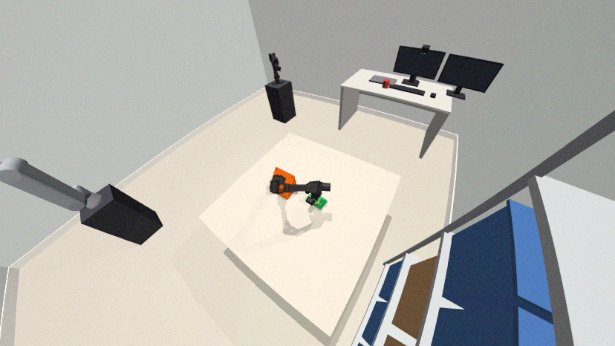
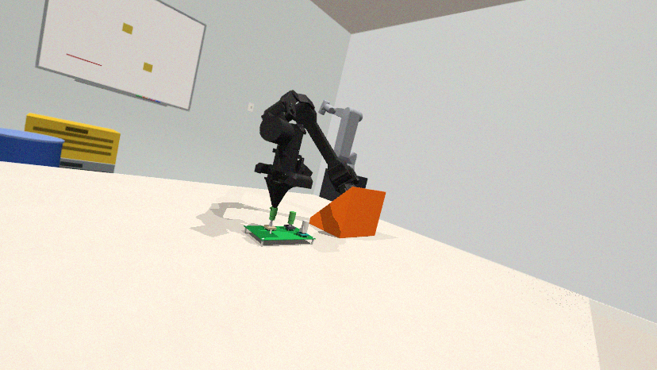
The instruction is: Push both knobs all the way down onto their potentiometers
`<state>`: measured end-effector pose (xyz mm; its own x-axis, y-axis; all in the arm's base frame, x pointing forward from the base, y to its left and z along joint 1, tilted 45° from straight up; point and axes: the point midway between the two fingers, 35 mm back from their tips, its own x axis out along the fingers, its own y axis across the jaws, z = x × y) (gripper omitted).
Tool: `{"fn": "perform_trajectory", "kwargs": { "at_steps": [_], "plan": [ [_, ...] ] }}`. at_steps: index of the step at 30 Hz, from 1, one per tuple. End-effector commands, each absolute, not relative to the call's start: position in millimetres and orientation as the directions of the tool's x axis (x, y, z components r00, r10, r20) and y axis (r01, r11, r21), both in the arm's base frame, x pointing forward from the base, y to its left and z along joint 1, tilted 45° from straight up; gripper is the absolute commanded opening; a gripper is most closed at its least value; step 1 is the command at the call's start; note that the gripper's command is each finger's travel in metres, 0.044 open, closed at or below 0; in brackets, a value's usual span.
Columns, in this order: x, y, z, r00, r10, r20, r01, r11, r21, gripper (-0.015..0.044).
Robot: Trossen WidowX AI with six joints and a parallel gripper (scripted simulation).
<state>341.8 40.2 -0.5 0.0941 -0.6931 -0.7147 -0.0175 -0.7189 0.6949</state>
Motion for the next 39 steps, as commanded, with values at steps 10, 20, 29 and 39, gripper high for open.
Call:
{"fn": "perform_trajectory", "kwargs": {
  "at_steps": [10, 20, 29, 39],
  "plan": [
    [343.4, 31.4, -8.3, 0.082, -0.697, -0.712, -0.027, -0.716, 0.697, 0.0000],
    [343.6, 29.9, -9.7, 0.083, -0.697, -0.712, -0.027, -0.716, 0.698, 0.0000],
    [343.6, 29.9, -9.7, 0.083, -0.697, -0.712, -0.027, -0.716, 0.698, 0.0000],
    [343.7, 29.4, -10.3, 0.083, -0.697, -0.712, -0.027, -0.716, 0.698, 0.0000]
  ]
}}
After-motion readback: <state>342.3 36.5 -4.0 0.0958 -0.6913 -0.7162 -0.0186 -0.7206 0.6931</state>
